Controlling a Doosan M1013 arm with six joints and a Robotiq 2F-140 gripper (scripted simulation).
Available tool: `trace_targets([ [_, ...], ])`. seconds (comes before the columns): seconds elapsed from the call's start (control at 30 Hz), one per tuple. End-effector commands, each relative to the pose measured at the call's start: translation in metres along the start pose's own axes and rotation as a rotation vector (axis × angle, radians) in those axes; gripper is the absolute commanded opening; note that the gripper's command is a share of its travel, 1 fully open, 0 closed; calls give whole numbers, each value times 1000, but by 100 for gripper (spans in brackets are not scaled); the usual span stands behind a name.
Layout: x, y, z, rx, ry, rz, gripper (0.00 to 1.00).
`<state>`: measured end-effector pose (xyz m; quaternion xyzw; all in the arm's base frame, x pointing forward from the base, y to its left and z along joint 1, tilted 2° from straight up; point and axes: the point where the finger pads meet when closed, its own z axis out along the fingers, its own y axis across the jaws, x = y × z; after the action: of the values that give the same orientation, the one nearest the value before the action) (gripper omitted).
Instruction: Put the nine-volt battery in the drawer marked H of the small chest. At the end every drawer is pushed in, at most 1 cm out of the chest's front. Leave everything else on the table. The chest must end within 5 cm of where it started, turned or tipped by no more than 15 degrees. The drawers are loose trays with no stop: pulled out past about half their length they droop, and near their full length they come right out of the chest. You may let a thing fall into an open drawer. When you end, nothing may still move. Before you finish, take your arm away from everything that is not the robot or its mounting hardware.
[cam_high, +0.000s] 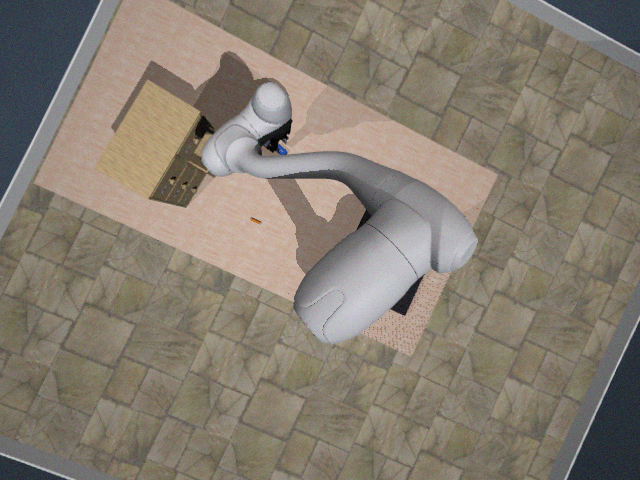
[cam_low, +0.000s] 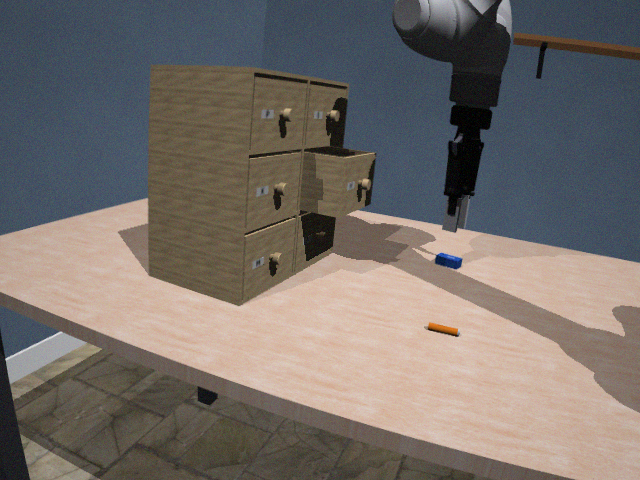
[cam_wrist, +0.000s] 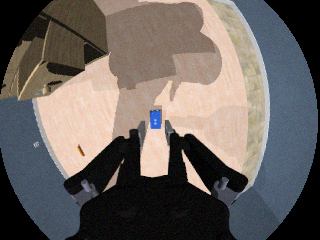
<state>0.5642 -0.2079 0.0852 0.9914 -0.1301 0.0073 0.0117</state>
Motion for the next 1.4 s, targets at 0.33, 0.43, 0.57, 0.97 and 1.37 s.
trace_targets([
  [0.33,0,0,25,0,0,0,26],
  [0.43,0,0,33,0,0,0,26],
  [0.57,0,0,41,0,0,0,26],
  [0.97,0,0,48,0,0,0,26],
  [1.37,0,0,48,0,0,0,26],
])
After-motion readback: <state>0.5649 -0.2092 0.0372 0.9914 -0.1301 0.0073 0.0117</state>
